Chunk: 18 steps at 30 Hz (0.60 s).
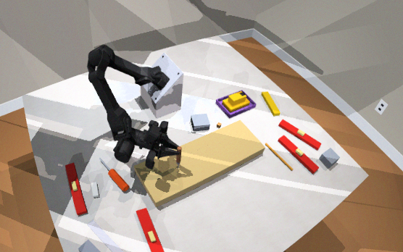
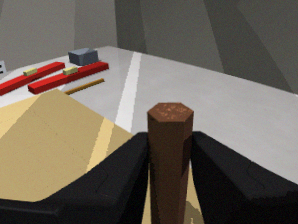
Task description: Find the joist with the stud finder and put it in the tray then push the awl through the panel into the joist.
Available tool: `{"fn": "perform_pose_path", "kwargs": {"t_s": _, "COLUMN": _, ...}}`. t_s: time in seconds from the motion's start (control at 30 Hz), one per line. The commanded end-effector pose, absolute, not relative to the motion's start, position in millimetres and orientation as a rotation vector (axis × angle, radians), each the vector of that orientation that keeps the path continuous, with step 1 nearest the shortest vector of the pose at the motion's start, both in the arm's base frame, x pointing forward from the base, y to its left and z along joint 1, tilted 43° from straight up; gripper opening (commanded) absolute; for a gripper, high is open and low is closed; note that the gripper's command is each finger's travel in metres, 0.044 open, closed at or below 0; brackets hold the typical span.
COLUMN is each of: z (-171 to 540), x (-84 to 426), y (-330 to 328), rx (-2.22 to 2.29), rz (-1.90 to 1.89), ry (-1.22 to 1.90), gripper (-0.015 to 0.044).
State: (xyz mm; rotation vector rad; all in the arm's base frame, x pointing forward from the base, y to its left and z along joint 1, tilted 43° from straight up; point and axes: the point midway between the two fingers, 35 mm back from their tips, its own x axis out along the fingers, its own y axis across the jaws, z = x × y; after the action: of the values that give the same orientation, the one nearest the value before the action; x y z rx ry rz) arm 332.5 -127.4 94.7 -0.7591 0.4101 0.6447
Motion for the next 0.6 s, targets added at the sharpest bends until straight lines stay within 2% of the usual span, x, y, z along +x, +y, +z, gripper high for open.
{"fn": "perform_pose_path", "kwargs": {"t_s": 0.0, "z": 88.0, "x": 332.0, "y": -132.4, "rx": -0.757, "rz": 0.645, "ry": 0.412, "gripper": 0.0}}
{"fn": "perform_pose_path", "kwargs": {"t_s": 0.57, "z": 89.1, "x": 331.8, "y": -132.6, "rx": -0.758, "rz": 0.643, "ry": 0.412, "gripper": 0.0}}
